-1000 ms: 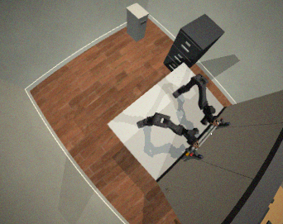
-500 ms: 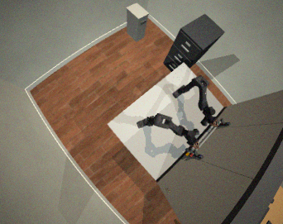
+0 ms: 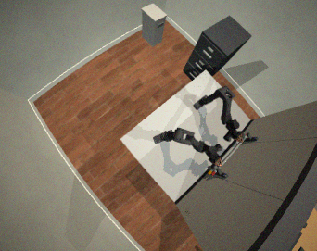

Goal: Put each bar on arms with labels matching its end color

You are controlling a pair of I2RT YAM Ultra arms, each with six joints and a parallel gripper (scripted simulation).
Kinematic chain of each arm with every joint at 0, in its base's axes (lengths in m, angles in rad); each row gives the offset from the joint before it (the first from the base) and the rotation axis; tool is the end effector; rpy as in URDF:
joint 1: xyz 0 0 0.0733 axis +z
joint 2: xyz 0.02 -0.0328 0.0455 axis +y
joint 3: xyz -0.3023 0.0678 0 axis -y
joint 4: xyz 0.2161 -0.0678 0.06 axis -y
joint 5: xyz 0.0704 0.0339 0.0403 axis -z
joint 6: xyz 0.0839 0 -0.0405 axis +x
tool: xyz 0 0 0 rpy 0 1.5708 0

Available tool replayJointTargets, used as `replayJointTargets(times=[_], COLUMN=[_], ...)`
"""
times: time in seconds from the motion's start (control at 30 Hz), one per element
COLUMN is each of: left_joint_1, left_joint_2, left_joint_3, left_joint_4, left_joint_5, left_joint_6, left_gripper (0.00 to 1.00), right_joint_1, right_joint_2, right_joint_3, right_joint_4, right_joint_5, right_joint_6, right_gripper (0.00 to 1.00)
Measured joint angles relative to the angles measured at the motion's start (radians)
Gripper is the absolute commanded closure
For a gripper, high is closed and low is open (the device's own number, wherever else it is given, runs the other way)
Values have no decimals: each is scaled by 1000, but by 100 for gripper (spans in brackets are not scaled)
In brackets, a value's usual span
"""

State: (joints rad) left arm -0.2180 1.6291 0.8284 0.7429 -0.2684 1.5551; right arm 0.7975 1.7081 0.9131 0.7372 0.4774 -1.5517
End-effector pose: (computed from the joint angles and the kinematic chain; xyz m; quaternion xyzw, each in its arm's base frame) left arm 0.3782 -0.0599 0.2983 0.5004 0.5267 0.4980 0.4735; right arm 0.3063 0.2602 0.2974 -0.5893 0.4224 -0.4054 0.5567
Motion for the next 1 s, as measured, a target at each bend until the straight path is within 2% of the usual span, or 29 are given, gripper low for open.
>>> replayJointTargets(times=[0.83, 1.0], left_joint_1=[0, 0], left_joint_2=[22, 24], left_joint_3=[-18, -19], left_joint_4=[76, 81], left_joint_5=[-1, -1], left_joint_6=[7, 8], left_gripper=[100, 93], right_joint_1=[0, 0], right_joint_2=[20, 22], right_joint_3=[-18, -19], right_joint_4=[75, 81], right_joint_5=[1, 2], right_joint_6=[-11, -12], right_gripper=[100, 93])
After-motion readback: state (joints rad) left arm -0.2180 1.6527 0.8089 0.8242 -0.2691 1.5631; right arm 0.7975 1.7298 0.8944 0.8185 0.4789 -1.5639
